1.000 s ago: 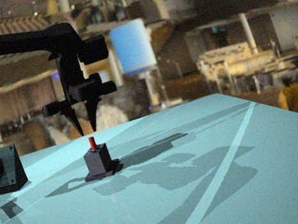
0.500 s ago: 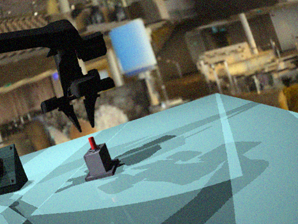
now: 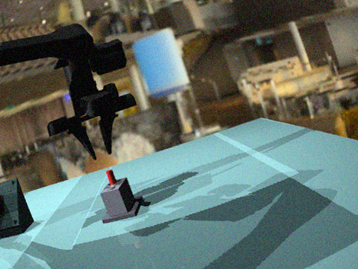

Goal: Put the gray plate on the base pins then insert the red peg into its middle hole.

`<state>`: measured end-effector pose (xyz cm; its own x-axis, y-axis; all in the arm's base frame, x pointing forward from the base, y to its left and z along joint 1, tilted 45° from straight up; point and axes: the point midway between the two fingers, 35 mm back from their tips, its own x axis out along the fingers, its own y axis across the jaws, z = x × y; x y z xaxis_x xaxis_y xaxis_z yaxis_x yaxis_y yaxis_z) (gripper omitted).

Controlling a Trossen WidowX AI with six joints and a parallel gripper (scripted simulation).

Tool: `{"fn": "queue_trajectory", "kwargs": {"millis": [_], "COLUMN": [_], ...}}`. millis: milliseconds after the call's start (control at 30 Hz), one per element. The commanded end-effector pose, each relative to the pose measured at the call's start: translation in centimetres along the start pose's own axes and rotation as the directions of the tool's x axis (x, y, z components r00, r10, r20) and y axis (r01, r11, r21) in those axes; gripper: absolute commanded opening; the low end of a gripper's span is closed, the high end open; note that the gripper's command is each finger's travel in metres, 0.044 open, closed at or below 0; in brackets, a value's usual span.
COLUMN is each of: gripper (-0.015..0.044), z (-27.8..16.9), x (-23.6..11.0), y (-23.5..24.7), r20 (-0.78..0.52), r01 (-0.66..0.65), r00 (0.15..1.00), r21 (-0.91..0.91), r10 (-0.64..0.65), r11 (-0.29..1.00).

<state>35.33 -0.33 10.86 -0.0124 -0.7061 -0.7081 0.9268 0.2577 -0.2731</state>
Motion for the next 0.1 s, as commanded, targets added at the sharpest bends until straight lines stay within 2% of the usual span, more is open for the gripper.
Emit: {"fn": "queue_trajectory", "kwargs": {"millis": [0, 67], "gripper": [0.015, 0.015], "z": [0.01, 0.02], "x": [-0.33, -0.46], "y": [0.01, 0.0], "r20": [-0.005, -0.005], "r01": [0.0, 0.0], "r00": [1.0, 1.0], "r21": [0.004, 0.004], "r10": [0.0, 0.0], "r11": [1.0, 1.0]}}
